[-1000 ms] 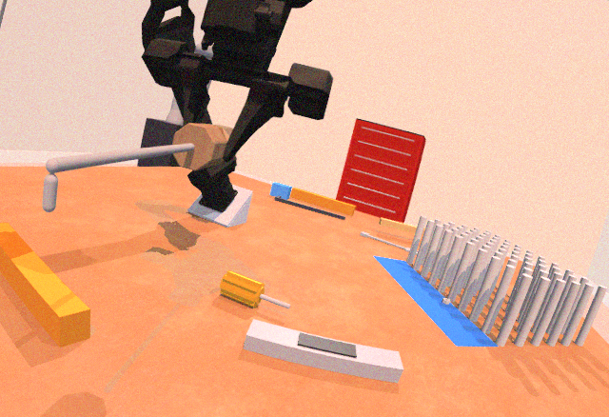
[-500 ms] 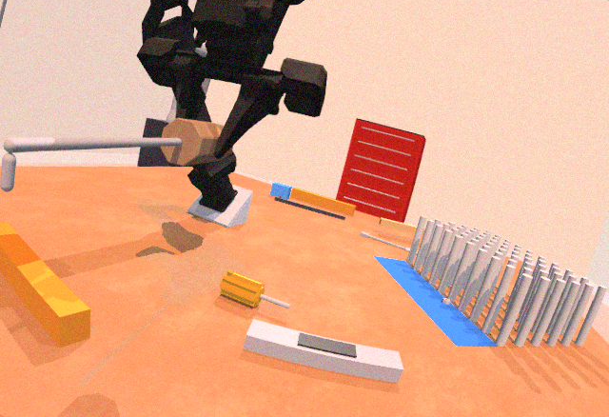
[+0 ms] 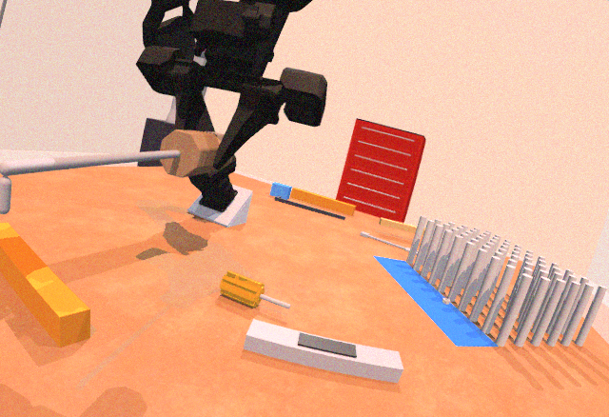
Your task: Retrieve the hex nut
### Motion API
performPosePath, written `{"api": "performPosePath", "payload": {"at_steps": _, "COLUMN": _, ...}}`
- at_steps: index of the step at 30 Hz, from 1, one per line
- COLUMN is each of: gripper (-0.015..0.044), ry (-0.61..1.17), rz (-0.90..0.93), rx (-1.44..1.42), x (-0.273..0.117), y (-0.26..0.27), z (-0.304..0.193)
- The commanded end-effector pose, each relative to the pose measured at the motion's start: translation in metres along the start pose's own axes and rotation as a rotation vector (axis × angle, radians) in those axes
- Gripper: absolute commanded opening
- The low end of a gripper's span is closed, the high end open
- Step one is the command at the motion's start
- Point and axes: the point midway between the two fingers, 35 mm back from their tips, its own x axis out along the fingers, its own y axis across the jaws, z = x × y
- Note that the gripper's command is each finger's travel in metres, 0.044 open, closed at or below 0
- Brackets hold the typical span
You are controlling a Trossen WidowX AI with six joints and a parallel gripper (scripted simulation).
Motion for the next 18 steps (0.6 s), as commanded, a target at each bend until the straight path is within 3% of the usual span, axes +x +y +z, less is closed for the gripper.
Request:
{"api": "performPosePath", "payload": {"at_steps": 1, "gripper": 0.0000, "ry": 0.002, "rz": 0.002, "rx": -0.002, "x": 0.003, "y": 0.001, "z": -0.001}}
{"api": "performPosePath", "payload": {"at_steps": 18, "gripper": 0.0000, "ry": 0.007, "rz": 0.002, "rx": -0.001, "x": 0.013, "y": 0.004, "z": -0.005}}
